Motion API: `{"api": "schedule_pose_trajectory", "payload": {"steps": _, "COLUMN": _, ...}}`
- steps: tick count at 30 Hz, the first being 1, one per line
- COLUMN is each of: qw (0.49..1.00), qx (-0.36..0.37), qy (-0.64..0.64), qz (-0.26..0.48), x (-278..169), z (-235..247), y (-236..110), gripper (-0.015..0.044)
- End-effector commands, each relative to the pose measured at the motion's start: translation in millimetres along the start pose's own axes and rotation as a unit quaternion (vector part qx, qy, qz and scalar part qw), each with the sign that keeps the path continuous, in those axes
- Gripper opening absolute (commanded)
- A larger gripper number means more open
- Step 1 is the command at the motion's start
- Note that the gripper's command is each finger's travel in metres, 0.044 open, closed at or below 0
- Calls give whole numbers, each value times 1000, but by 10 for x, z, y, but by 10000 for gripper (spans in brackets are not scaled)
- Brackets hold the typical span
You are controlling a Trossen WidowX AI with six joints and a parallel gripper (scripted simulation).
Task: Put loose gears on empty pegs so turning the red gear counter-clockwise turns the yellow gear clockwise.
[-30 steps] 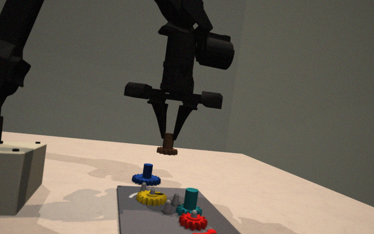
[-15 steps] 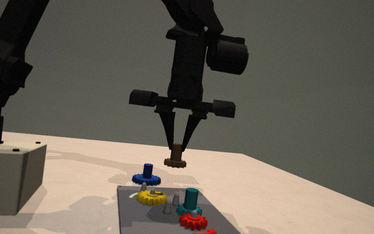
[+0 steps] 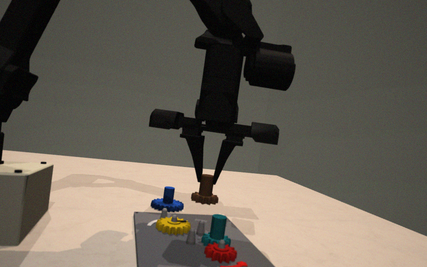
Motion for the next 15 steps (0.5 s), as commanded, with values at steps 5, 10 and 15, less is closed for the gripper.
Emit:
{"api": "schedule_pose_trajectory", "payload": {"steps": 5, "qw": 999, "qx": 0, "qy": -45, "qz": 2, "x": -9, "z": -4, "y": -10, "gripper": 0}}
{"api": "schedule_pose_trajectory", "payload": {"steps": 10, "qw": 993, "qx": 1, "qy": -114, "qz": 2, "x": -9, "z": -5, "y": -13, "gripper": 0}}
{"api": "schedule_pose_trajectory", "payload": {"steps": 15, "qw": 983, "qx": 1, "qy": -184, "qz": 2, "x": -9, "z": -6, "y": -14, "gripper": 0}}
Point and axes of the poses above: the point midway between the two fingers, 35 mm back from their tips, its own y axis out along the fingers, its own z axis across the jaws, x = y × z, the point moved 6 cm from there along -y, back along the fingers, and after that the axes turned 12 degrees about -y, right-handed, at the moved point
